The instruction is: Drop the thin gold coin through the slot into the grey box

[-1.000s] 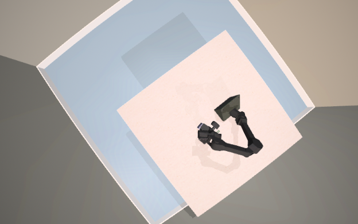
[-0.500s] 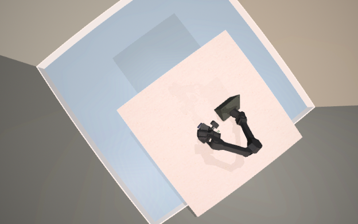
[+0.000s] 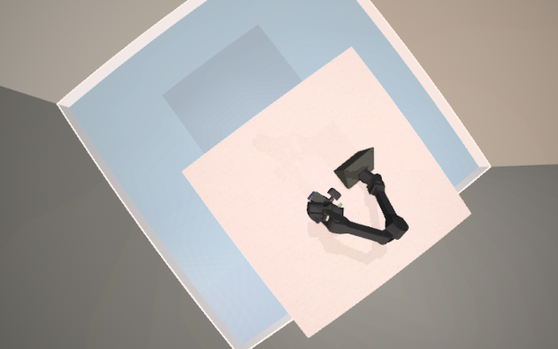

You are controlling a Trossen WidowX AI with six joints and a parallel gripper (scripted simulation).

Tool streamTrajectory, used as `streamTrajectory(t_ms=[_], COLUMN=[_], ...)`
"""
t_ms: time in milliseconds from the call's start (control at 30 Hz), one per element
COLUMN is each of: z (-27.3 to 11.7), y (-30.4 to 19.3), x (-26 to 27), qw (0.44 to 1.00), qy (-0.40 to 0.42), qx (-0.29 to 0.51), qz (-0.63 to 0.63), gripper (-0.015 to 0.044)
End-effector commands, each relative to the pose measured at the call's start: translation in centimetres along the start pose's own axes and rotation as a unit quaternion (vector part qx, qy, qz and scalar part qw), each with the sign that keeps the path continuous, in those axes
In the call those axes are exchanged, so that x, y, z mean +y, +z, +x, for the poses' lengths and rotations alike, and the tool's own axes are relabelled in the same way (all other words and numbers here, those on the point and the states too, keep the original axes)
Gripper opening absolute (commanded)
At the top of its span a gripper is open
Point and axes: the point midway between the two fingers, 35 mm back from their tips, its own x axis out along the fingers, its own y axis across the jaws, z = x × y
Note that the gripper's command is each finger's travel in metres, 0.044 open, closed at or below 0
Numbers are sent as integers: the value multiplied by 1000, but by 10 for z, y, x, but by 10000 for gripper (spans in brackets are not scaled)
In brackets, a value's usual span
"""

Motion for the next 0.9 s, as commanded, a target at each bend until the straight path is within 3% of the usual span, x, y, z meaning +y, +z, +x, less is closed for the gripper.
streamTrajectory(t_ms=[0,700,867], z=[2,15,14], y=[0,0,0], x=[0,1,0], qw=[1000,1000,1000], qy=[2,2,-1], qx=[0,0,0], qz=[2,2,1], gripper=[0,0,131])
